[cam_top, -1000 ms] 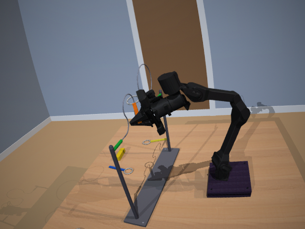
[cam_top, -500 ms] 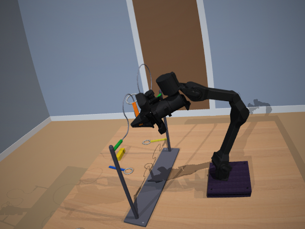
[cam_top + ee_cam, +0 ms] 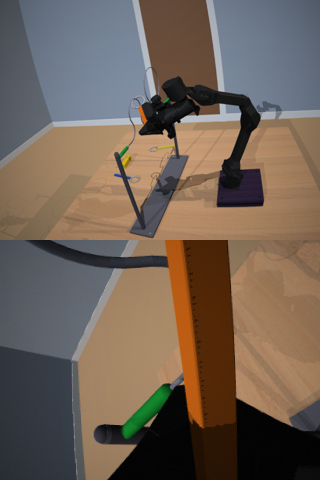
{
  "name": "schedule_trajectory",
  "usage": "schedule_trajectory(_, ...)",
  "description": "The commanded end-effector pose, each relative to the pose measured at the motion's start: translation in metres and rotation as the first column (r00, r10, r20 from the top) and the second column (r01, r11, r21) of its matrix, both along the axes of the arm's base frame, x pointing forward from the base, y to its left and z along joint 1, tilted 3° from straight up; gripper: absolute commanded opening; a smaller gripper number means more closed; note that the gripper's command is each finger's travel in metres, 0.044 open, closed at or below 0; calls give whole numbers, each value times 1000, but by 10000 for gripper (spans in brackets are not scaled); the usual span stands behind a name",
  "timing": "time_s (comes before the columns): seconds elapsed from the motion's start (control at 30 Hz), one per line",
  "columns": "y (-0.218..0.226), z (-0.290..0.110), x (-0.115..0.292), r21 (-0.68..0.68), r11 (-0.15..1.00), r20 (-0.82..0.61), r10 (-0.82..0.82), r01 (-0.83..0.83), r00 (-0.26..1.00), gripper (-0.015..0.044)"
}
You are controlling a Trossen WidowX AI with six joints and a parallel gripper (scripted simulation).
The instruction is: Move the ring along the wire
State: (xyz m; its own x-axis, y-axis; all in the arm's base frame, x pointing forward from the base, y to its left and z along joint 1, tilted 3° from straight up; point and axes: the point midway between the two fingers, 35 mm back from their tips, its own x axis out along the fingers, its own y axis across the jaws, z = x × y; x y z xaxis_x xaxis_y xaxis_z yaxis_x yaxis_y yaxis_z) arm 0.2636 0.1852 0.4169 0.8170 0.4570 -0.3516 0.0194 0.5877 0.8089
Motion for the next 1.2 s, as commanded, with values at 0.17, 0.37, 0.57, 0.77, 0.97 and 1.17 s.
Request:
schedule_trajectory(0.17, -6, -3, 1, -141, 990, 32, -4, 8, 999, -150)
schedule_trajectory(0.37, -11, -8, 2, -242, 970, 46, -3, 14, 999, -150)
schedule_trajectory(0.57, -17, -13, 3, -350, 937, 62, 0, 21, 998, -150)
schedule_trajectory(0.77, -24, -18, 4, -460, 888, 77, 6, 31, 997, -150)
schedule_trajectory(0.97, -31, -22, 5, -565, 824, 93, 13, 42, 996, -150)
schedule_trajectory(1.17, -39, -25, 6, -663, 747, 108, 22, 55, 994, -150)
